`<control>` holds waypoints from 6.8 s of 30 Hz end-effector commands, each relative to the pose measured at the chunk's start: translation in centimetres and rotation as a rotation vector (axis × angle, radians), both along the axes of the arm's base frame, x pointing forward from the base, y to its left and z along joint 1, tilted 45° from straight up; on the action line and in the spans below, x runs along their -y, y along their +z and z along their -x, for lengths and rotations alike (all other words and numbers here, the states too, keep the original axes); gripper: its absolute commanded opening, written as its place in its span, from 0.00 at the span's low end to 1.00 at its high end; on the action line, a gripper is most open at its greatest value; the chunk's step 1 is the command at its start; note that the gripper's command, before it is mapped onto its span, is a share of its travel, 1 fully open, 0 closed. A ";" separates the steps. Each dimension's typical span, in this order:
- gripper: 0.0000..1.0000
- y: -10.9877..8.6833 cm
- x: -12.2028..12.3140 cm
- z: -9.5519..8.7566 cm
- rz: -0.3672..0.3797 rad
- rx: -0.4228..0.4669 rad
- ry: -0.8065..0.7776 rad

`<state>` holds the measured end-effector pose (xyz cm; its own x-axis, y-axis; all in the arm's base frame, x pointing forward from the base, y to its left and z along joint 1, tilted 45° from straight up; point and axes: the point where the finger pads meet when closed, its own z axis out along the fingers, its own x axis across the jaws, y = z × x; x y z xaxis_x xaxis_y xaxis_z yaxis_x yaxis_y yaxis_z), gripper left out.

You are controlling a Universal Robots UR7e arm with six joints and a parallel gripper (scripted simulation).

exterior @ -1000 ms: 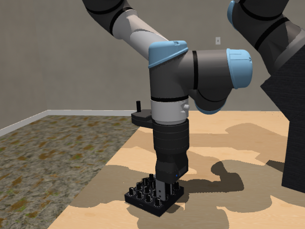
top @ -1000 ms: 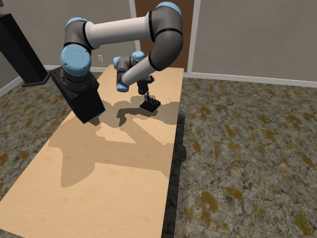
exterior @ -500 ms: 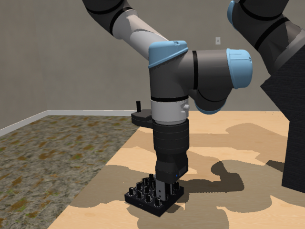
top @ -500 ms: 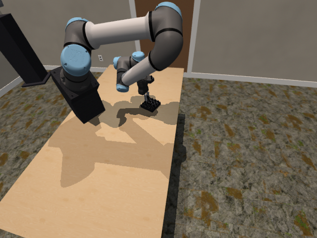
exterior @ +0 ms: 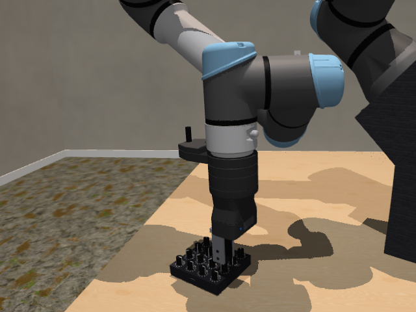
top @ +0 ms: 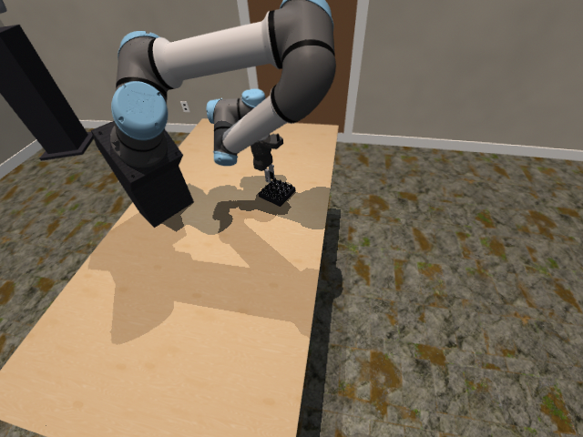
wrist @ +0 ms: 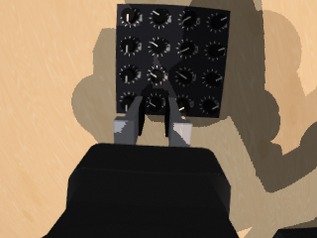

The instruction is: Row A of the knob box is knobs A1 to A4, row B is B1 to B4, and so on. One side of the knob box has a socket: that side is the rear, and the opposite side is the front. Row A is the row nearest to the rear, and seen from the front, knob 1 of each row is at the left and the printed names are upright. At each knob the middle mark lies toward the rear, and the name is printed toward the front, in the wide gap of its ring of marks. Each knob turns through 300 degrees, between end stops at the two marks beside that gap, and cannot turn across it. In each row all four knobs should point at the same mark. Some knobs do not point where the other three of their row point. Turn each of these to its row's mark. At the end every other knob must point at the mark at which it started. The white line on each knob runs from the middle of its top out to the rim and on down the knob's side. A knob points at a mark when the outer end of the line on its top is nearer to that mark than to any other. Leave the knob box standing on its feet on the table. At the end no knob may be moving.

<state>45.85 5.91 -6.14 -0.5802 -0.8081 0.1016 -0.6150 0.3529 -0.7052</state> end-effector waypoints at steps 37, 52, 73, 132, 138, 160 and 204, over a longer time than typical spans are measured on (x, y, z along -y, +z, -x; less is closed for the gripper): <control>0.46 1.7 -0.9 1.0 0.034 -0.031 0.045; 0.46 2.5 -0.7 0.6 0.187 -0.167 0.247; 0.46 3.7 -0.3 0.5 0.496 -0.442 0.655; 0.46 5.0 1.1 2.1 0.979 -0.864 1.285; 0.46 5.0 1.1 2.1 0.979 -0.864 1.285; 0.46 5.0 1.1 2.1 0.979 -0.864 1.285; 0.46 2.6 2.7 0.3 0.979 -0.864 1.286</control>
